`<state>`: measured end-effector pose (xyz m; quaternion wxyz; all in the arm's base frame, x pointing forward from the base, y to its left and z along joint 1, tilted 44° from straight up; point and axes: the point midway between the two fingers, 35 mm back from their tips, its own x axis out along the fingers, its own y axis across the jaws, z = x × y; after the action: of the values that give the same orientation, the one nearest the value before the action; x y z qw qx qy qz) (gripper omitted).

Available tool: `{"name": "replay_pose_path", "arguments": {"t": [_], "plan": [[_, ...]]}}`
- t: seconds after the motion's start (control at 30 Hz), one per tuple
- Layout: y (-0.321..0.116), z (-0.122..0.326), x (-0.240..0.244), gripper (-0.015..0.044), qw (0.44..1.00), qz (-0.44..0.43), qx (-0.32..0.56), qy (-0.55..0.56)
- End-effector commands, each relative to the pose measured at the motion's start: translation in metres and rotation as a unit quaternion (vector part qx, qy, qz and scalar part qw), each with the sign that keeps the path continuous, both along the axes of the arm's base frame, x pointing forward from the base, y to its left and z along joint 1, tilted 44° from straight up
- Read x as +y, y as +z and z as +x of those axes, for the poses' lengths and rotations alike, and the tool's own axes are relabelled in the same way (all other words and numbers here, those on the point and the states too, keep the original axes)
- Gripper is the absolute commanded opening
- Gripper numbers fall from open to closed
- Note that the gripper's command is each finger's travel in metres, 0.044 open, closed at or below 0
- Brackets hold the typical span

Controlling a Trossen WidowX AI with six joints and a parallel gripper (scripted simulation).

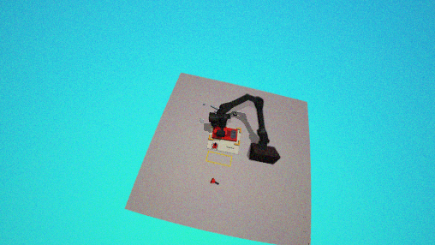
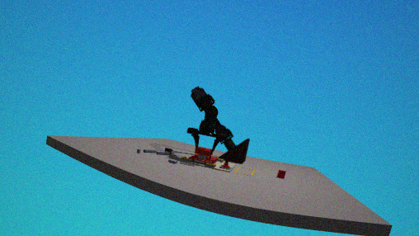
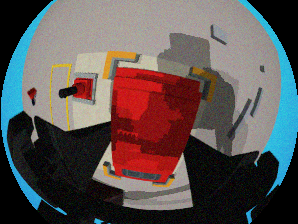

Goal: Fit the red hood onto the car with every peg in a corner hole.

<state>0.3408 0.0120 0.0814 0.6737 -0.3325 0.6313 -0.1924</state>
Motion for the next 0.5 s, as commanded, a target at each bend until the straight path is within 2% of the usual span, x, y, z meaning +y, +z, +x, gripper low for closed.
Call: {"name": "replay_pose_path", "arguments": {"t": [0.0,0.47], "plan": [[0.0005,0.0009,-0.0006,0.0000,1.000,-0.001,-0.001,0.002],[-0.0034,0.0017,-0.0042,0.0000,1.000,-0.001,-0.001,0.002]]}}
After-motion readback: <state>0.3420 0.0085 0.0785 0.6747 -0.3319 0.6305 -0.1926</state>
